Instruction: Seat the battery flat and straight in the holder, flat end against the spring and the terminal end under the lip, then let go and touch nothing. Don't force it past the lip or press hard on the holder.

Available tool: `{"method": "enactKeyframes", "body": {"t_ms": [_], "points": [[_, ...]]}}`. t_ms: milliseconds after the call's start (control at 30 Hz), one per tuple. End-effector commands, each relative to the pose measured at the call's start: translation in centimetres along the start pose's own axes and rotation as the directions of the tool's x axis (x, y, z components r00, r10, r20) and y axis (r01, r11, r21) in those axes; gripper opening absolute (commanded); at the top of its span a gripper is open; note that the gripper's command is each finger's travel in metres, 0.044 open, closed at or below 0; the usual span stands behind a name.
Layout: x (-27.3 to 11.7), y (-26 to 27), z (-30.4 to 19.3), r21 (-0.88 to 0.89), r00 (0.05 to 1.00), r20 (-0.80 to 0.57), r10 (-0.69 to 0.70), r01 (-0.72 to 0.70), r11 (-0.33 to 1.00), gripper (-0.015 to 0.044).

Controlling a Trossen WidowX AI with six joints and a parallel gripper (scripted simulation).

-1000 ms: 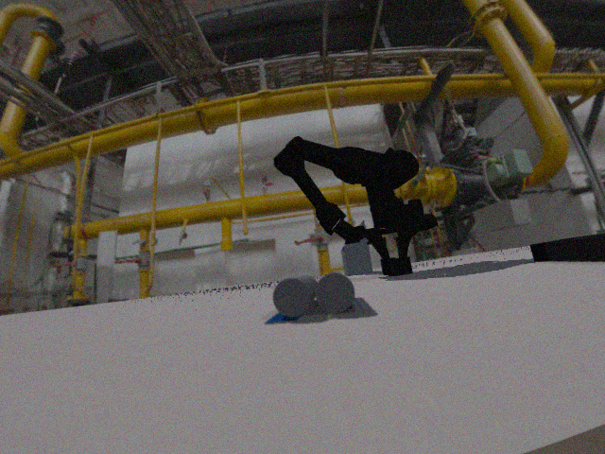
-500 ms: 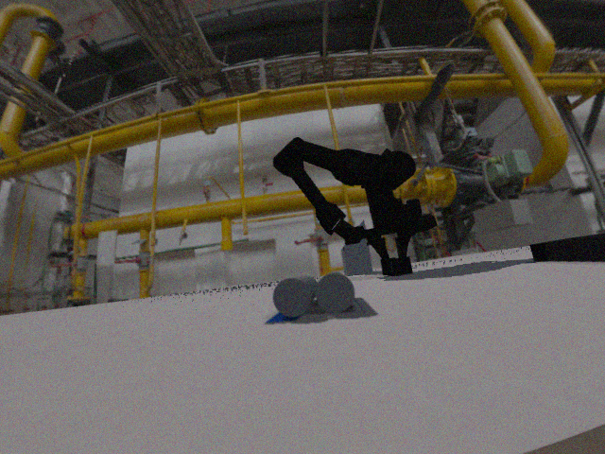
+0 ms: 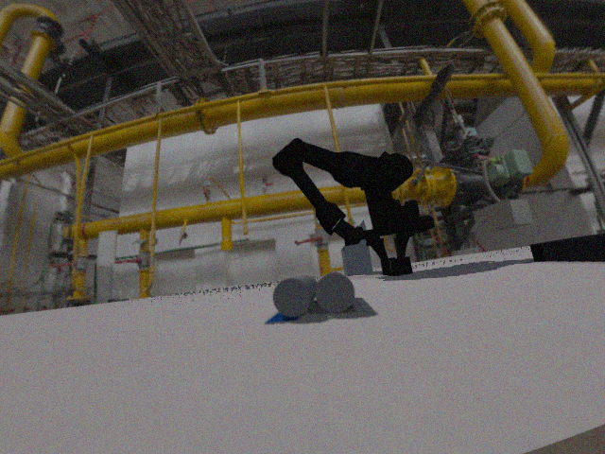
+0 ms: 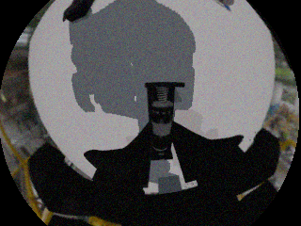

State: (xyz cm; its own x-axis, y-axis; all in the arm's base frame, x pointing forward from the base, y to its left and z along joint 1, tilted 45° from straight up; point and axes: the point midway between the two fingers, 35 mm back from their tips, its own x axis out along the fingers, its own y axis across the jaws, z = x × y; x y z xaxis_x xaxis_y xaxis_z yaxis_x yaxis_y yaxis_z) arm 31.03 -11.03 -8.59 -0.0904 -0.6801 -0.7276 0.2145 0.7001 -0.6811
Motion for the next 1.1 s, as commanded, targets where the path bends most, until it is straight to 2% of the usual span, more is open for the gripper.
{"method": "enactKeyframes", "body": {"t_ms": [0,567,700,1067], "points": [[0.0,-0.1,-0.4,-0.007,1.000,-0.003,0.000,0.000,1.000,0.0082],[0.0,-0.1,-0.4,-0.007,1.000,-0.004,-0.001,0.001,1.000,0.0082],[0.0,-0.1,-0.4,-0.007,1.000,-0.004,-0.001,0.001,1.000,0.0184],[-1.5,0.0,-0.4,-0.004,1.000,-0.004,0.000,0.000,1.000,0.0184]]}}
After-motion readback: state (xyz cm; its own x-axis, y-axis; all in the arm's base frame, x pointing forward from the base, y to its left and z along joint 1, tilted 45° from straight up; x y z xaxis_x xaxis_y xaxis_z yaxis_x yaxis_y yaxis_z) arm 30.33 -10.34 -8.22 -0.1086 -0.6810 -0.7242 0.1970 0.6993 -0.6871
